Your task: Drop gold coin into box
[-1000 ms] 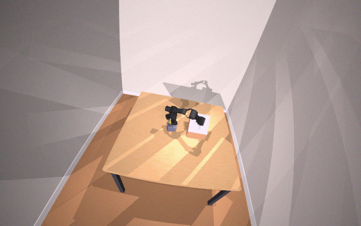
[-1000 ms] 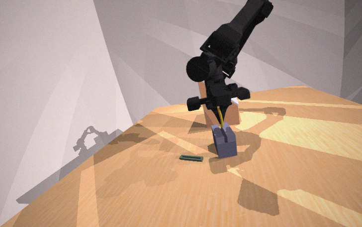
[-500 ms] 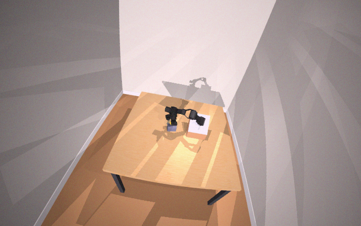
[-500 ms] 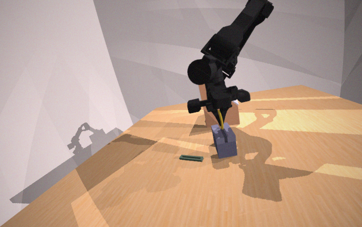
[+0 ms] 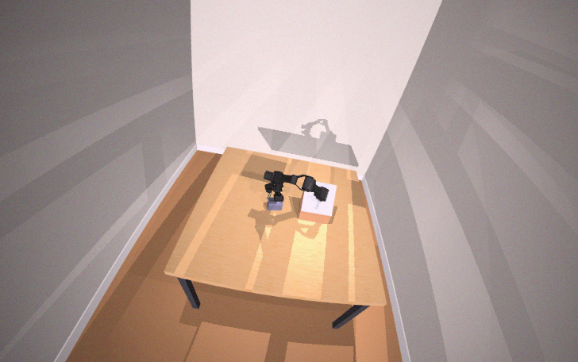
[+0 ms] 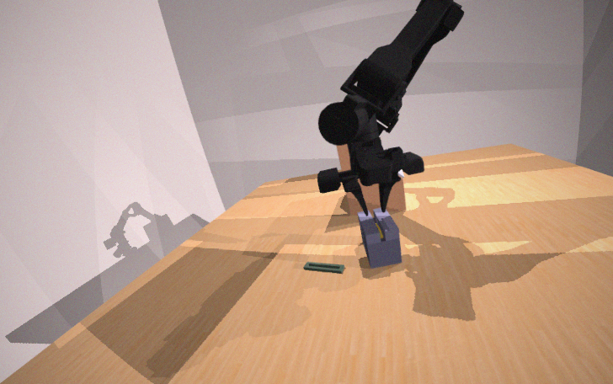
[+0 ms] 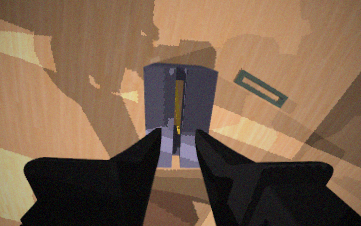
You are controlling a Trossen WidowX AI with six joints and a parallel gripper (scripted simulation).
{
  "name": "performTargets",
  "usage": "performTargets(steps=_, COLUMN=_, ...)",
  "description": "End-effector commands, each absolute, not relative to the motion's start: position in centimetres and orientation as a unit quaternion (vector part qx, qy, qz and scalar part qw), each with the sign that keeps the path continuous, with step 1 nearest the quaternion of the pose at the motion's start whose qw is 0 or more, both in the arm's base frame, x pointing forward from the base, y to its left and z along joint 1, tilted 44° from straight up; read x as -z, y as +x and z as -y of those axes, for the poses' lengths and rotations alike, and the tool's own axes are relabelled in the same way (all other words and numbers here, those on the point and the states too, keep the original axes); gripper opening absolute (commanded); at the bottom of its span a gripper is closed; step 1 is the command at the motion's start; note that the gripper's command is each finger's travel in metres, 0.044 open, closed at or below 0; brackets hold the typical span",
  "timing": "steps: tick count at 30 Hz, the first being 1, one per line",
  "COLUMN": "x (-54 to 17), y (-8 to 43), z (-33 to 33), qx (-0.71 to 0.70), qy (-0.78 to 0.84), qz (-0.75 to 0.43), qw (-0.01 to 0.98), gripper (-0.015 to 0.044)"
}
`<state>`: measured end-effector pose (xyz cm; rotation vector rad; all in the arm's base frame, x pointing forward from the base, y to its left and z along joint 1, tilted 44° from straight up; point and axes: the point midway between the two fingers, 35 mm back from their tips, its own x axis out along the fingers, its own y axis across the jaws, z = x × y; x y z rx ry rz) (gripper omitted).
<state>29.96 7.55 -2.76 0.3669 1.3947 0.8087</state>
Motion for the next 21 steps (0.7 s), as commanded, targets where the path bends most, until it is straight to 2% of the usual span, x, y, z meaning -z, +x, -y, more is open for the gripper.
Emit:
performTargets(steps=1, x=2.7, y=30.0, z=-7.5, qx=-0.360, qy=0.163, qz=-0.620, qw=0.677, gripper=0.0161)
performTargets(steps=5, x=2.7, y=30.0, z=-7.5, qx=-0.360, qy=0.163, qz=-0.620, qw=0.677, gripper=0.0161)
performTargets(steps=16, x=-0.4, y=29.9, z=-4.5, qx=-0.359, qy=0.166, qz=-0.623, qw=0.675, gripper=0.0440)
performTargets(steps=21, x=-1.3, y=29.8, z=-3.7, qx=-0.360, qy=0.168, qz=-0.624, qw=0.673, gripper=0.0440)
